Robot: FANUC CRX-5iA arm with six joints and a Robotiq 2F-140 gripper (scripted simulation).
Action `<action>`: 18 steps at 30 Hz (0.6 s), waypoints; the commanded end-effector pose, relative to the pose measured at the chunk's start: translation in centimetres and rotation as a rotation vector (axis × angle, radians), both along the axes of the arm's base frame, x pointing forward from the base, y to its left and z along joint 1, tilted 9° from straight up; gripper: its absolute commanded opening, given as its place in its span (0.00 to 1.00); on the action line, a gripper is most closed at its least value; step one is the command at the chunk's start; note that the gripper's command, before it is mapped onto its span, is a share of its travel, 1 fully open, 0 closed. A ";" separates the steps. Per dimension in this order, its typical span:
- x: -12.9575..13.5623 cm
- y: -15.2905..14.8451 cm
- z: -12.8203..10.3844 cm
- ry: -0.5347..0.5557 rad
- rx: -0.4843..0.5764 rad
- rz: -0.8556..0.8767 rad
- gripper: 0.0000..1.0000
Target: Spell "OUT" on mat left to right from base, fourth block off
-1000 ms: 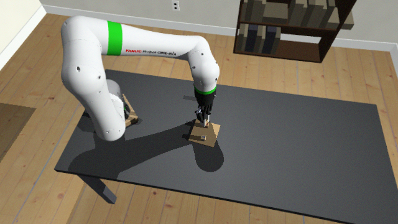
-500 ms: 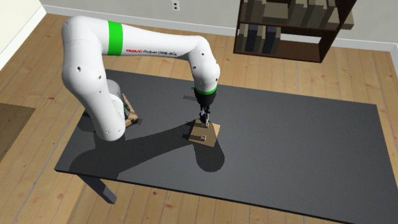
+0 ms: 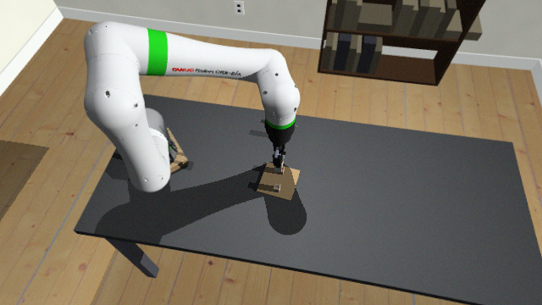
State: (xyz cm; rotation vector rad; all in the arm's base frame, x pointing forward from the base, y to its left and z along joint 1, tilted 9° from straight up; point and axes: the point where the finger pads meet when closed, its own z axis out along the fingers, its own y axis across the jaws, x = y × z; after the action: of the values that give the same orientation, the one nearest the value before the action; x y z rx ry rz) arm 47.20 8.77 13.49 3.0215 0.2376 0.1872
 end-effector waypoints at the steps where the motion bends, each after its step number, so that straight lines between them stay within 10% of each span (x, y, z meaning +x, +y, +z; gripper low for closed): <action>1: 0.0 0.0 -0.1 0.000 0.000 0.000 0.13; 18: 0.7 -0.5 -5.2 0.000 0.000 0.000 0.13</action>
State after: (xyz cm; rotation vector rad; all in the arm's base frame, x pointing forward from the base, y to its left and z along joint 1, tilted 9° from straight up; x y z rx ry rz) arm 47.65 8.39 9.79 3.0218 0.2380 0.1860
